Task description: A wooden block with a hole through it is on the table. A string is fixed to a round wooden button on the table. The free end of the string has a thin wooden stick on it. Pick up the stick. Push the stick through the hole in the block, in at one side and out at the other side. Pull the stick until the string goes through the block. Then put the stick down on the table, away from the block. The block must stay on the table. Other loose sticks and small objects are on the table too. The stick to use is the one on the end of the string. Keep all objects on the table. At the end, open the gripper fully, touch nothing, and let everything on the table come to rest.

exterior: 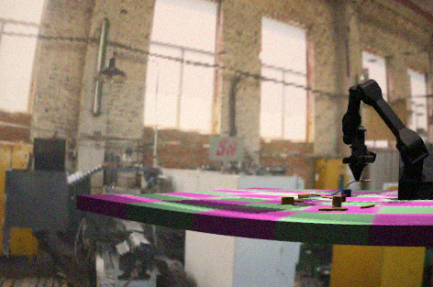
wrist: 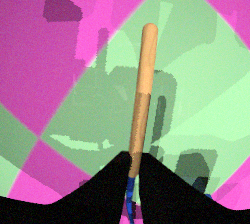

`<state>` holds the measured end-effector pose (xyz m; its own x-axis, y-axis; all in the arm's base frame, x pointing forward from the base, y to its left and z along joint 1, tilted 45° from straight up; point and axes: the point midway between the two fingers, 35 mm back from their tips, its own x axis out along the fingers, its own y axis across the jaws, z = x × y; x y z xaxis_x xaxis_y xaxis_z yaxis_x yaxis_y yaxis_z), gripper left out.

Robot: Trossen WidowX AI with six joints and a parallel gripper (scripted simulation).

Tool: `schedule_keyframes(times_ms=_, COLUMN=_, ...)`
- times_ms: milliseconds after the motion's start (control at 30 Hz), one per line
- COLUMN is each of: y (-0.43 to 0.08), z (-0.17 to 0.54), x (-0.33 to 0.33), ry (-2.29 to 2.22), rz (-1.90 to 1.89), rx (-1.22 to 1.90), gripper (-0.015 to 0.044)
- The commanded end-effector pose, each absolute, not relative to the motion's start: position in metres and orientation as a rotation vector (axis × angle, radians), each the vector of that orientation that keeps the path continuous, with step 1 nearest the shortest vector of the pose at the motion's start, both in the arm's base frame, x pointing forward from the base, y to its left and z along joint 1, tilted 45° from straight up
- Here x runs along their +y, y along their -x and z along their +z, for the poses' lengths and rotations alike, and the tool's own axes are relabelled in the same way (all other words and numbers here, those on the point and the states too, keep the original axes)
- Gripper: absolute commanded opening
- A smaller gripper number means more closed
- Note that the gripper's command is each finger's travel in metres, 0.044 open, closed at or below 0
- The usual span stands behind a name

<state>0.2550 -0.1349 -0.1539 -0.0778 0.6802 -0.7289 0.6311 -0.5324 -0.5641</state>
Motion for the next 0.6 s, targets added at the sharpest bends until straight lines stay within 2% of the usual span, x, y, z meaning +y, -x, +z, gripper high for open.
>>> schedule_keyframes(times_ms=0, y=-0.259, z=-0.153, x=-0.134, ry=2.161, rz=1.658, rx=-1.64, gripper=0.0)
schedule_keyframes(times_ms=567, y=-0.273, z=-0.149, x=-0.13, ry=2.372, rz=1.25, rx=-2.405, gripper=0.0)
